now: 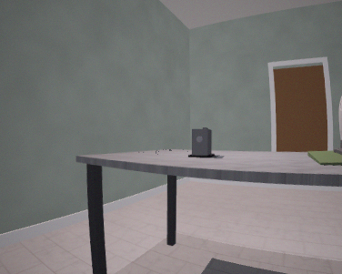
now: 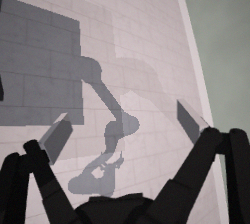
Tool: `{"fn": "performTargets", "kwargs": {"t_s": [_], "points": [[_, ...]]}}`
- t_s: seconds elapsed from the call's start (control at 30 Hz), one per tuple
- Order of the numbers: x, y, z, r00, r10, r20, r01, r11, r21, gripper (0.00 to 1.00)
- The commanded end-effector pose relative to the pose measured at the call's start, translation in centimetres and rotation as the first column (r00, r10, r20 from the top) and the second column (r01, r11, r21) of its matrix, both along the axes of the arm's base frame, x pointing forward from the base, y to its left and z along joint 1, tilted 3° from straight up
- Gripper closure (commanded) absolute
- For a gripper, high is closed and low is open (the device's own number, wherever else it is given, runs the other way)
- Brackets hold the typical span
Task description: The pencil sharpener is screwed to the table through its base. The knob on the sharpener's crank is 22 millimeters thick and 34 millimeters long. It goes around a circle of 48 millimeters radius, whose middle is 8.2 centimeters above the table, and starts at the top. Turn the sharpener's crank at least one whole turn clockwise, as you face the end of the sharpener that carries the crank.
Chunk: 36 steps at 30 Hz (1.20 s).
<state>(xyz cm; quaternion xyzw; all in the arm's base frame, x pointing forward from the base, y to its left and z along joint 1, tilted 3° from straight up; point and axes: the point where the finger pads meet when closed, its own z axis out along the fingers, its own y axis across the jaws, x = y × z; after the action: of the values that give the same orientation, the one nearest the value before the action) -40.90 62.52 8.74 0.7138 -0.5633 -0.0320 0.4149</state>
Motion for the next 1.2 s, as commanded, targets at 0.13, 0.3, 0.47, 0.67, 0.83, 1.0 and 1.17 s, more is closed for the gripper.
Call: {"fn": "performTargets", "kwargs": {"t_s": [0.13,0.3,0.47,0.67,0.83,1.0,1.17], "points": [[0.0,0.0,0.0,1.0,0.0,0.0,0.0,1.0,0.0,0.0],[0.0,0.0,0.0,1.0,0.0,0.0,0.0,1.0,0.0,0.0],[0.0,0.0,0.0,1.0,0.0,0.0,0.0,1.0,0.0,0.0],[0.3,0.2,0.0,1.0,-0.005,0.002,0.005,1.0,0.0,0.0],[2.8,1.6,0.2,0.998,-0.053,0.025,0.054,0.999,-0.001,0.0],[8.7,4.4,0.5,0.984,-0.162,0.075,0.162,0.987,-0.001,0.0],[13.6,6.3,0.8,0.962,-0.248,0.114,0.249,0.968,0.001,0.0]]}}
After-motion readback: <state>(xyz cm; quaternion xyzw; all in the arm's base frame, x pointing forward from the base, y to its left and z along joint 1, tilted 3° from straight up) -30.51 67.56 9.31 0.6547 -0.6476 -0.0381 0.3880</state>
